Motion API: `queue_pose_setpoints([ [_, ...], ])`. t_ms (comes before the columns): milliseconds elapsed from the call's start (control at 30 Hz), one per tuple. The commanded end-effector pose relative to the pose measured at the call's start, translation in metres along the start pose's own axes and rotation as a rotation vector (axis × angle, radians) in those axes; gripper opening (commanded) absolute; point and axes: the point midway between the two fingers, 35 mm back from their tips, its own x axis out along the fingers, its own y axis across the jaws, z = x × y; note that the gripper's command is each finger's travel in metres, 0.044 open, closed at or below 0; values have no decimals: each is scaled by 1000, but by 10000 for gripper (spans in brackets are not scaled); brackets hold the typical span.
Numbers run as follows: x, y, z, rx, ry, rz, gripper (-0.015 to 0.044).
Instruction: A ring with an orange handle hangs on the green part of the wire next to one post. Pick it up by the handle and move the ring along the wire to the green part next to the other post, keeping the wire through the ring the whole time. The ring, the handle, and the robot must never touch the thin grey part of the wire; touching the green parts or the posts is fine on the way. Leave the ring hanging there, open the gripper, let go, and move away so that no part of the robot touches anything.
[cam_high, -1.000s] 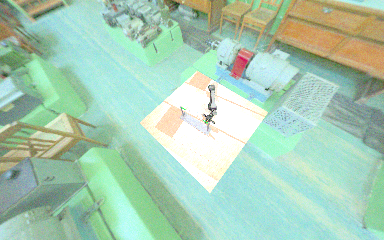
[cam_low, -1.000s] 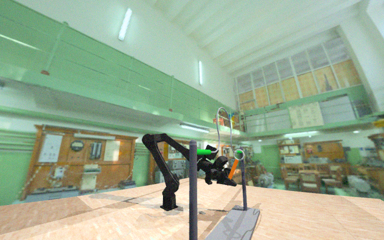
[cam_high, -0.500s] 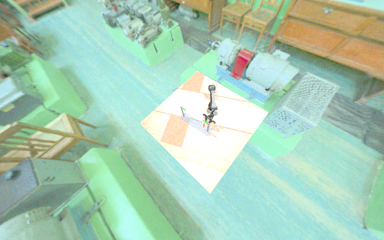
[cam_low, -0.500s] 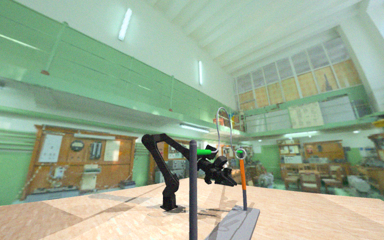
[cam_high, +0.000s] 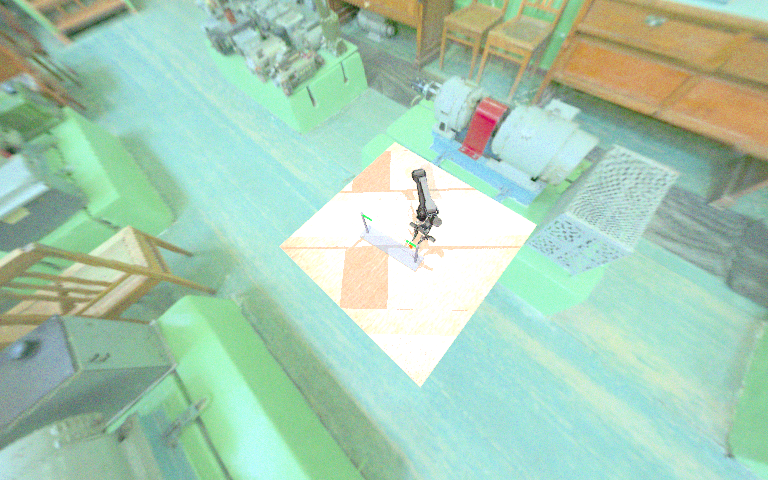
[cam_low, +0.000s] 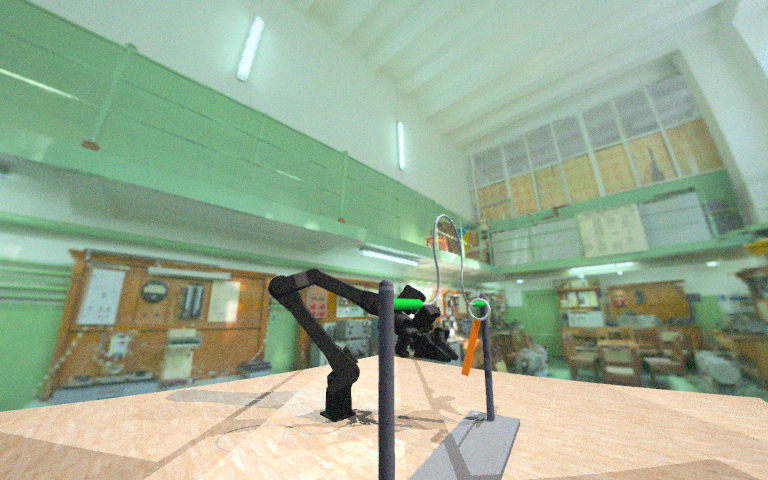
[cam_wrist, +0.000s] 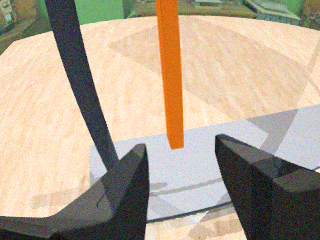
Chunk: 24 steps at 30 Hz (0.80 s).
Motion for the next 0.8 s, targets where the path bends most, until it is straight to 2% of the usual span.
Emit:
queue_pose_setpoints([
  [0, -5, -2, 1, 3, -3, -4, 160],
  [533, -5, -2, 1, 3, -3, -4, 160],
  [767, -43, -2, 2, -2, -9, 1, 344],
])
